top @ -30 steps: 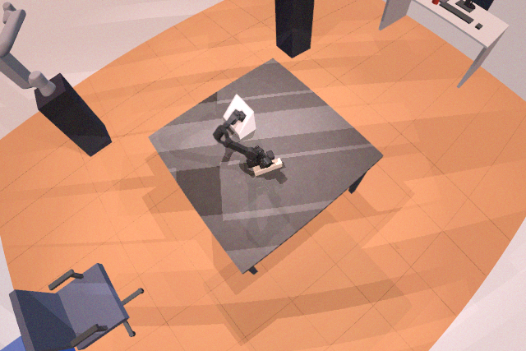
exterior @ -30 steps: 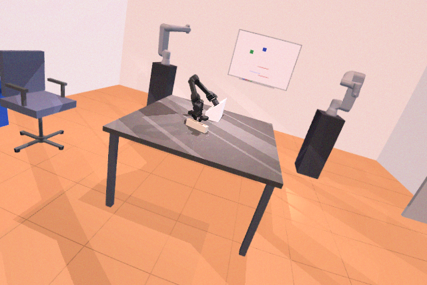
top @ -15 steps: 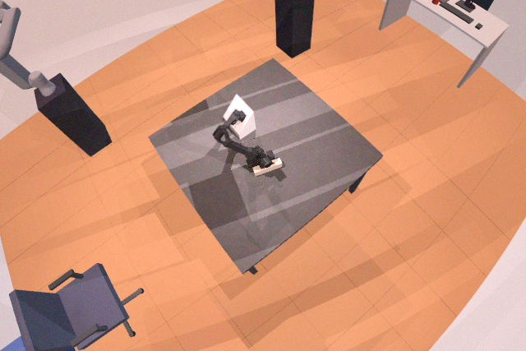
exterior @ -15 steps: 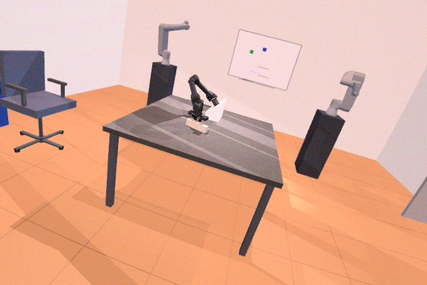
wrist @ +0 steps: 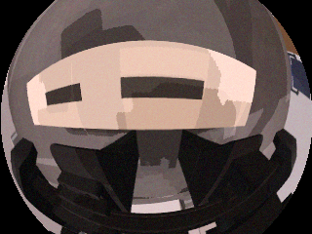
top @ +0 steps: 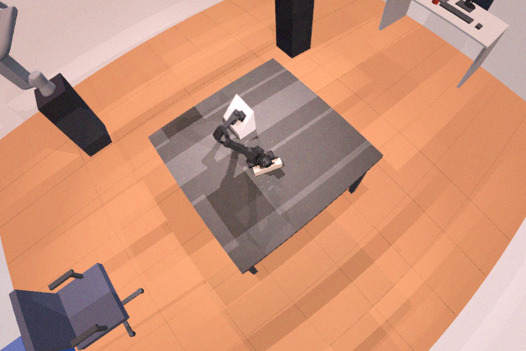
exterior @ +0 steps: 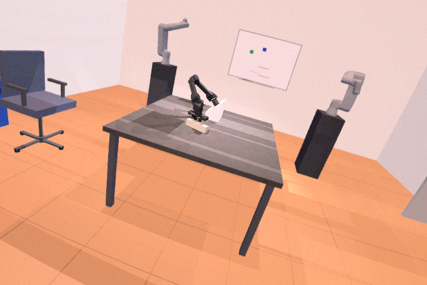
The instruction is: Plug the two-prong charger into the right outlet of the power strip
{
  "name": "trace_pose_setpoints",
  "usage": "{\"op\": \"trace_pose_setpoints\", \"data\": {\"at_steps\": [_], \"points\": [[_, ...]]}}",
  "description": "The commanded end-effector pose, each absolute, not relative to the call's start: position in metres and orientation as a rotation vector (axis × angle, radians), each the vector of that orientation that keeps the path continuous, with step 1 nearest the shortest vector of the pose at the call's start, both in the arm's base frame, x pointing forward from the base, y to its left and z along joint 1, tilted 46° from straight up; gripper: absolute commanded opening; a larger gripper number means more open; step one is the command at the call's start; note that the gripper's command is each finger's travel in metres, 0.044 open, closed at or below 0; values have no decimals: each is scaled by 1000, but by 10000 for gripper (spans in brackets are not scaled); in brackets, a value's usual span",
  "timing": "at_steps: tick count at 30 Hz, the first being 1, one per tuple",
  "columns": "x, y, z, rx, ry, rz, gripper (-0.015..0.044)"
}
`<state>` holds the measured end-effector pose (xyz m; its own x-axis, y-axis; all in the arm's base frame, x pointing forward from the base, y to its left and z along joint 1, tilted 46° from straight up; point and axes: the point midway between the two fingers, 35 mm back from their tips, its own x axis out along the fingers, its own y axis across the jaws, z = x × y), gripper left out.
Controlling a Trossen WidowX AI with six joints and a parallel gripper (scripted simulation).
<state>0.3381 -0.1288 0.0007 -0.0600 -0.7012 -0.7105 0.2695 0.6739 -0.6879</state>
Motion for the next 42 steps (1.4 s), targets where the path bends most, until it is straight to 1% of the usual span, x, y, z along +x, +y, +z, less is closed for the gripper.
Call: {"op": "trace_pose_setpoints", "data": {"at_steps": [1,4,21,42], "points": [[339,-129,1,-386,1419,-827,0],[339,-129,1,-386,1419,-827,0],[339,-129,1,-385,1418,-827,440],[334,-128,0,-383,1405,-830,440]]}}
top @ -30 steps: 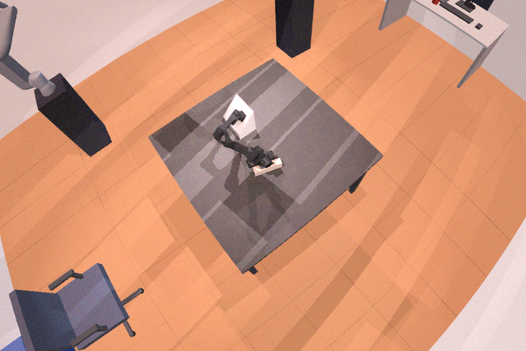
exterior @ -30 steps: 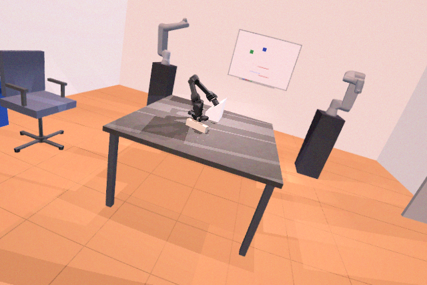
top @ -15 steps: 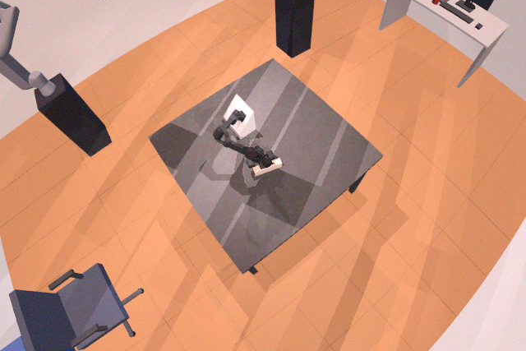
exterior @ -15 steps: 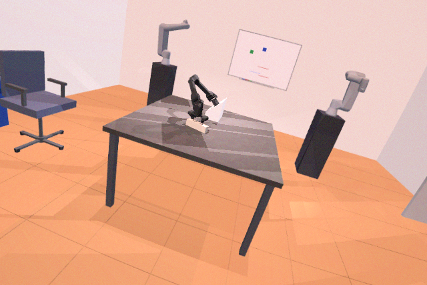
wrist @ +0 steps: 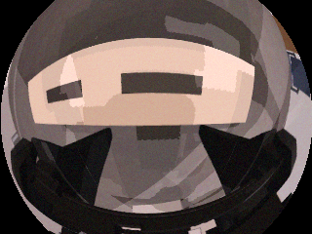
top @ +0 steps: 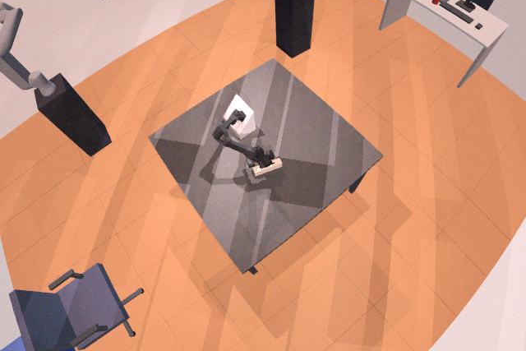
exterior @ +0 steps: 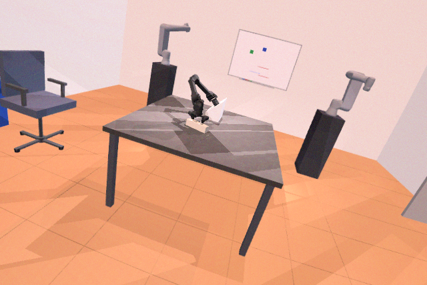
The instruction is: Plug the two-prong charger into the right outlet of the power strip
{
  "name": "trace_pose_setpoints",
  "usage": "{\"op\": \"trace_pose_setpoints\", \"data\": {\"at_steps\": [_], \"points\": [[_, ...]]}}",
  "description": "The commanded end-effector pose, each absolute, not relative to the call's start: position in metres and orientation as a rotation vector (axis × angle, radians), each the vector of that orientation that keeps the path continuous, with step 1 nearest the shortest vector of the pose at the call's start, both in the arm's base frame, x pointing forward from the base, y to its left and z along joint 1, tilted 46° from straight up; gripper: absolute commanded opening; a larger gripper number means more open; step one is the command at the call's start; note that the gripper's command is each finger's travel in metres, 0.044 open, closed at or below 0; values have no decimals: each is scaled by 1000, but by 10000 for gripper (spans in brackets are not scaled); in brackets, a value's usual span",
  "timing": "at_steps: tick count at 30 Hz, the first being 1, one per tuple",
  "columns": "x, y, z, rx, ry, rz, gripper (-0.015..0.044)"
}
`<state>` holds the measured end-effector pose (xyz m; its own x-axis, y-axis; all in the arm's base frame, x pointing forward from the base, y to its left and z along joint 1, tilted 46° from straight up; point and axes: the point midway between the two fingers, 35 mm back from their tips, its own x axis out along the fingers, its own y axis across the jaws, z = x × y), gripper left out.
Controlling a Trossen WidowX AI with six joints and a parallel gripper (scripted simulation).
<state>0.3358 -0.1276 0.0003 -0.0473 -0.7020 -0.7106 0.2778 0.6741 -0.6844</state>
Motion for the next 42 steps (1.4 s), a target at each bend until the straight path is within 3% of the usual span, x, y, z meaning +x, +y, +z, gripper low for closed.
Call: {"op": "trace_pose_setpoints", "data": {"at_steps": [1,42], "points": [[333,-128,0,-383,1404,-831,440],[312,-123,-6,-380,1390,-834,440]]}}
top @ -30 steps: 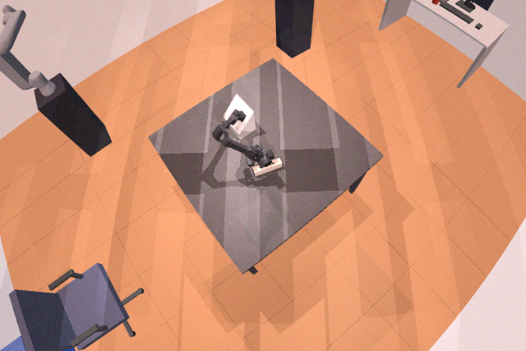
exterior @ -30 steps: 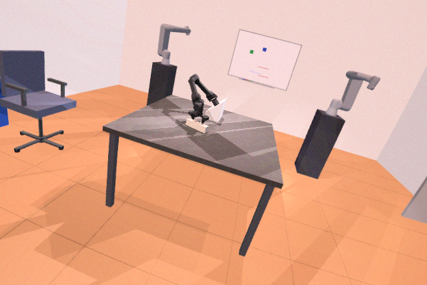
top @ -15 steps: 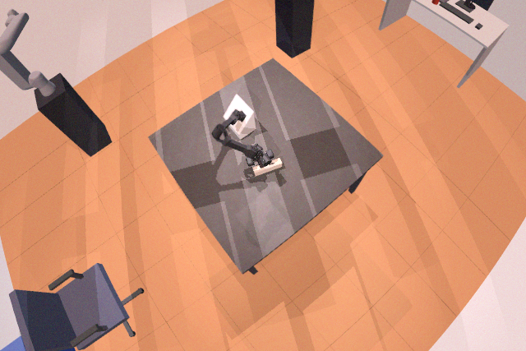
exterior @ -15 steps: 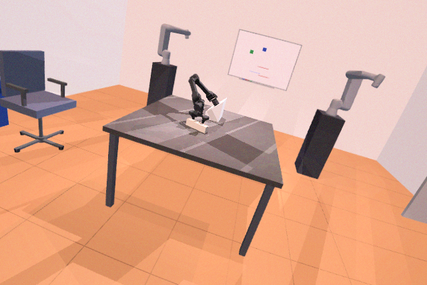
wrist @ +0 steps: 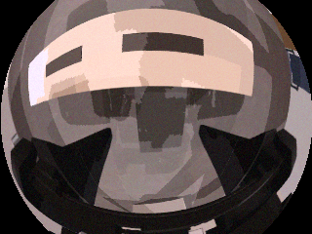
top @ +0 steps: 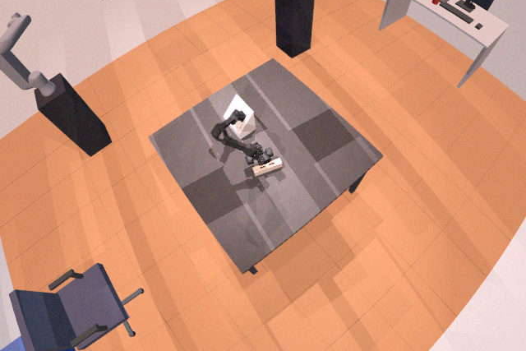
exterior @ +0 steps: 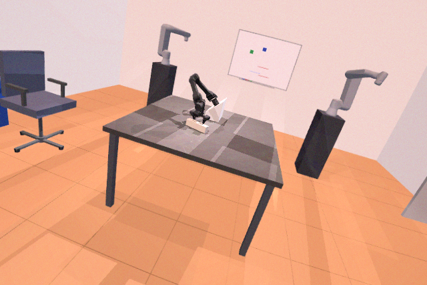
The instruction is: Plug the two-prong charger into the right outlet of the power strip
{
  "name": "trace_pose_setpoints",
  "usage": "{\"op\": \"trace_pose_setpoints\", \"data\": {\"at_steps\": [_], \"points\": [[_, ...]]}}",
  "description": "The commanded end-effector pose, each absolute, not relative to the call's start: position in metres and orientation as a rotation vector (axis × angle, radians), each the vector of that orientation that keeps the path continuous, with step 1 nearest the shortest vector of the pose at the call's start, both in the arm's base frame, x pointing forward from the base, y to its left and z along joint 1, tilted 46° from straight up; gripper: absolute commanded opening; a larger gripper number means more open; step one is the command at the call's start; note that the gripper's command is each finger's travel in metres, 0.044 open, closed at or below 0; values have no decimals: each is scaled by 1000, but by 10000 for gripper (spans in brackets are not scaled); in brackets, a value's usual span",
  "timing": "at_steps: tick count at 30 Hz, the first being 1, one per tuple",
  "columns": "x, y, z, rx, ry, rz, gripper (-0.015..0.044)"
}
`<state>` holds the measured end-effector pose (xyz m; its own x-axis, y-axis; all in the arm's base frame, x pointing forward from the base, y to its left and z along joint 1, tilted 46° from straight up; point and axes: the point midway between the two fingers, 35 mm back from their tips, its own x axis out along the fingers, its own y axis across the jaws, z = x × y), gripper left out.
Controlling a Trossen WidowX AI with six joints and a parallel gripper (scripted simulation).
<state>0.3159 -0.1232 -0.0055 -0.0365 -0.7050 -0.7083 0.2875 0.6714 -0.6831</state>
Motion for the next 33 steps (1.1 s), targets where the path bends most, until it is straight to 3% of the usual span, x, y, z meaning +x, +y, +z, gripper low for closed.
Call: {"op": "trace_pose_setpoints", "data": {"at_steps": [1,33], "points": [[311,-123,-6,-380,1390,-834,440],[276,-116,-15,-380,1392,-834,440]]}}
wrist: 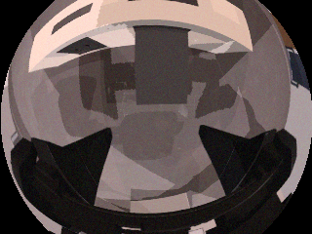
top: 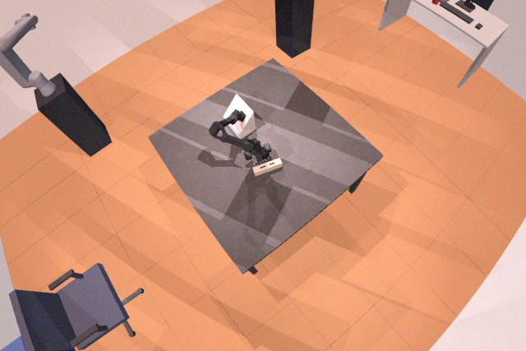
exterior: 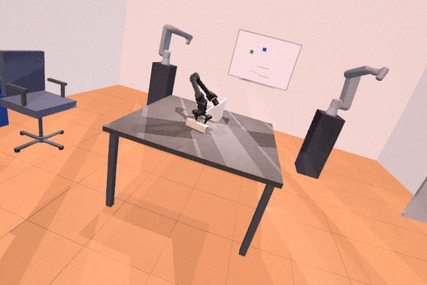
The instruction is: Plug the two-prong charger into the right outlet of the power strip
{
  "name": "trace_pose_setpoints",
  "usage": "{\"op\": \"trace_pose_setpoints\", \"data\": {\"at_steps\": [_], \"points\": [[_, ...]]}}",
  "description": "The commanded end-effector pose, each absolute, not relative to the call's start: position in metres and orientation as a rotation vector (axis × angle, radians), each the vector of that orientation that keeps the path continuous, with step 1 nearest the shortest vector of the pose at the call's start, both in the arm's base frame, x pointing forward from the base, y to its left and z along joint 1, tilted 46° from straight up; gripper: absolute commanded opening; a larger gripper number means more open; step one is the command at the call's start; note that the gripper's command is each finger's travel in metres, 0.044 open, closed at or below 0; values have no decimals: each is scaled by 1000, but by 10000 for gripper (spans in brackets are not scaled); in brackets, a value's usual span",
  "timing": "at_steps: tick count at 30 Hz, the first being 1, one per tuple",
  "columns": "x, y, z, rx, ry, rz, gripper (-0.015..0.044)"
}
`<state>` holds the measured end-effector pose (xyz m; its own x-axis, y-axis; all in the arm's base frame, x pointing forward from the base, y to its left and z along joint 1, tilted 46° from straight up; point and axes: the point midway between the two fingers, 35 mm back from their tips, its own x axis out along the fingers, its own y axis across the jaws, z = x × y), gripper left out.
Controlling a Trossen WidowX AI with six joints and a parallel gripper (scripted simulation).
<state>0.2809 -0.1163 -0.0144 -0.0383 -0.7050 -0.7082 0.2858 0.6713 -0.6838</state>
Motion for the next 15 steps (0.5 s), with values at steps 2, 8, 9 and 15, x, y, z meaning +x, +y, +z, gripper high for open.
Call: {"op": "trace_pose_setpoints", "data": {"at_steps": [2,8,9,15], "points": [[274,-116,-15,-380,1393,-834,440],[282,-107,-9,-422,1302,-790,440],[285,-101,-3,-449,1237,-765,440],[292,-67,36,-569,870,-652,440]]}}
